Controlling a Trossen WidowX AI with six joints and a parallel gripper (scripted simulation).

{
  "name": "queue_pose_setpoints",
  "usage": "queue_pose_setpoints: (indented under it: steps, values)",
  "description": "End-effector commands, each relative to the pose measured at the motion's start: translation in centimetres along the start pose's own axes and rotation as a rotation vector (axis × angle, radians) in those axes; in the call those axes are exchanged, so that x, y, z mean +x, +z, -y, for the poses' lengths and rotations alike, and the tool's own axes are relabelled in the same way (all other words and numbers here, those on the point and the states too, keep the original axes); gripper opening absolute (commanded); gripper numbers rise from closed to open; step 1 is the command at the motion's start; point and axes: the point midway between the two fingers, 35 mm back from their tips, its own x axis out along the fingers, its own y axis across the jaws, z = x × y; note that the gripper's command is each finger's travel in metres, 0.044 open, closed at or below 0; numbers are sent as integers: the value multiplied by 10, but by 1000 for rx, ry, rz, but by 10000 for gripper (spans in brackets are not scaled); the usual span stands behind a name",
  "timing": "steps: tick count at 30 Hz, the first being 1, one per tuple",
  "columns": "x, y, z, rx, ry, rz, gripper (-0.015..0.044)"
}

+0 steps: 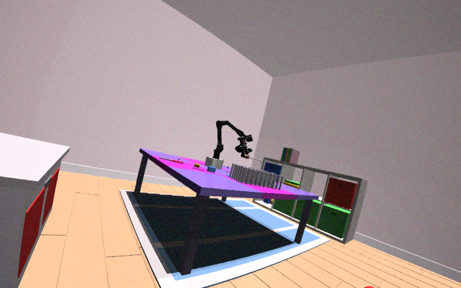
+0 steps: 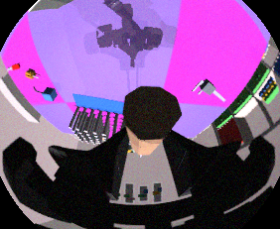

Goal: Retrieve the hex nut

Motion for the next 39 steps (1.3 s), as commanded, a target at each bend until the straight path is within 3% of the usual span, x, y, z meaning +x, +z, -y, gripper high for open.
queue_pose_setpoints:
  steps: [1,6,14,39]
  values:
    - [-1,-6,-28,111,71,-17,0]
    - [-1,-9,-58,224,149,-25,0]
    - [6,-7,-58,228,152,-26,0]
    - [131,74,-57,226,151,-25,0]
